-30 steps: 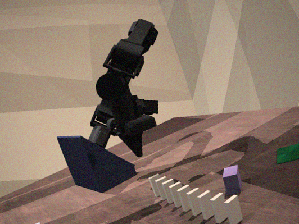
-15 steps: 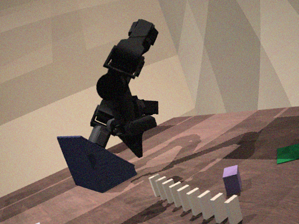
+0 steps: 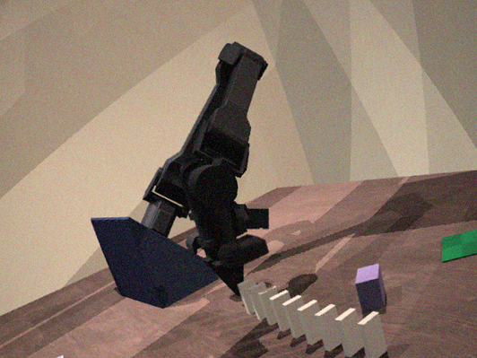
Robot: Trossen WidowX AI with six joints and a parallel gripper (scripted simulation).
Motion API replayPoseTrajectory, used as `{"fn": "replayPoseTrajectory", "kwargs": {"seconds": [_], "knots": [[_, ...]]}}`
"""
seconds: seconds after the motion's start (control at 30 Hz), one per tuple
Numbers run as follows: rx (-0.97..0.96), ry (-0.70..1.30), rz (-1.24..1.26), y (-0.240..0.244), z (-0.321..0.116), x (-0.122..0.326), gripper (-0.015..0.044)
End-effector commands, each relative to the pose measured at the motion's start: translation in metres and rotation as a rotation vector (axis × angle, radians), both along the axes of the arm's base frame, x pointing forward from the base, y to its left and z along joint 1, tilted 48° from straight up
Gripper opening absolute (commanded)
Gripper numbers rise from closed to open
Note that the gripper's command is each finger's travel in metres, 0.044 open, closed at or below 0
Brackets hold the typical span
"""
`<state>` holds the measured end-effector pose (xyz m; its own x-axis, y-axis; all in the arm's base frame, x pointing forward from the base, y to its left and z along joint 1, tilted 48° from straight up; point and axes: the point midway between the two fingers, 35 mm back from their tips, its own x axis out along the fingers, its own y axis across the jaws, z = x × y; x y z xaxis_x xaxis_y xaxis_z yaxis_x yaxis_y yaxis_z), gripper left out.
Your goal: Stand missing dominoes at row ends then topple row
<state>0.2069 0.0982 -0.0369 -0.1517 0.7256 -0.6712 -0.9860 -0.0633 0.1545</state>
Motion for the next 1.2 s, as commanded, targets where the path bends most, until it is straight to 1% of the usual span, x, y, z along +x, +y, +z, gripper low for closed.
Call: {"fn": "replayPoseTrajectory", "kwargs": {"seconds": [0.0,0.67,0.73,0.87,1.0,1.17], "knots": [[0.005,0.004,-0.005,0.003,-0.002,0.004,0.0],[0.005,0.002,-0.005,0.005,-0.006,0.037,0.0],[-0.003,-0.001,-0.001,0.002,-0.004,0.032,0.0],[-0.022,0.022,-0.001,-0.017,0.004,0.041,0.0],[-0.004,0.006,-0.004,-0.032,0.025,0.061,0.0],[0.002,0.0,-0.005,-0.037,0.031,0.066,0.0]]}}
